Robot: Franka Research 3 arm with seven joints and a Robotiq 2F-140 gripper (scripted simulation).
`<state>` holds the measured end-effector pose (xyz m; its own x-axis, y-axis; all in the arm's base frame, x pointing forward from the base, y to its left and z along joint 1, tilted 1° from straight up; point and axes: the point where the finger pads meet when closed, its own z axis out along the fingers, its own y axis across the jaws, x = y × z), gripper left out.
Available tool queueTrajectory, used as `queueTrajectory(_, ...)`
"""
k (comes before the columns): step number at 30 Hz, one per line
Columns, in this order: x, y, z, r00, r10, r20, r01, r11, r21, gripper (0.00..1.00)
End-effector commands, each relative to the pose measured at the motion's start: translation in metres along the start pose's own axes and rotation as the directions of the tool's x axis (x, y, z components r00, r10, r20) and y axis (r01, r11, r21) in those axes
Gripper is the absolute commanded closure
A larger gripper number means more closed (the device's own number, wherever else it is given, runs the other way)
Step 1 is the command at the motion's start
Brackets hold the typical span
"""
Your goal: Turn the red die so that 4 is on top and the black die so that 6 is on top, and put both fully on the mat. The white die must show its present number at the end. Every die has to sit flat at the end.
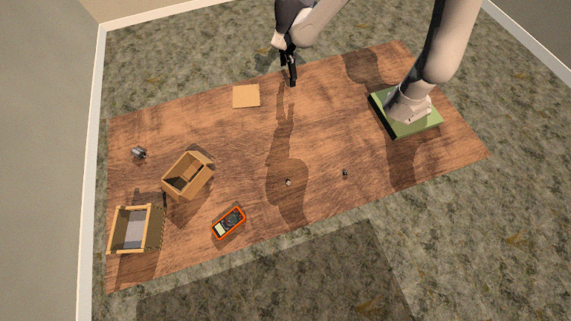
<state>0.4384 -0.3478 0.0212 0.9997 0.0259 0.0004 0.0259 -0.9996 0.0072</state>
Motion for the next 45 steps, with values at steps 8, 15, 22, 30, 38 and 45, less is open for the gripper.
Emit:
queueTrajectory(8, 0.009, -0.021, 0.000, 1.000, 0.005, -0.001, -0.005, 1.000, -0.003, 0.00)
queueTrajectory(15, 0.017, -0.042, 0.000, 1.000, 0.005, -0.001, -0.005, 1.000, -0.003, 0.00)
queueTrajectory(22, 0.032, -0.082, 0.000, 1.000, 0.005, -0.001, -0.005, 1.000, -0.003, 0.00)
queueTrajectory(30, 0.049, -0.126, 0.000, 1.000, 0.005, -0.001, -0.005, 1.000, -0.003, 0.00)
queueTrajectory(38, 0.075, -0.194, 0.000, 1.000, 0.005, -0.001, -0.005, 1.000, -0.003, 0.00)
queueTrajectory(45, 0.093, -0.241, 0.001, 1.000, 0.005, -0.001, -0.005, 1.000, -0.003, 0.00)
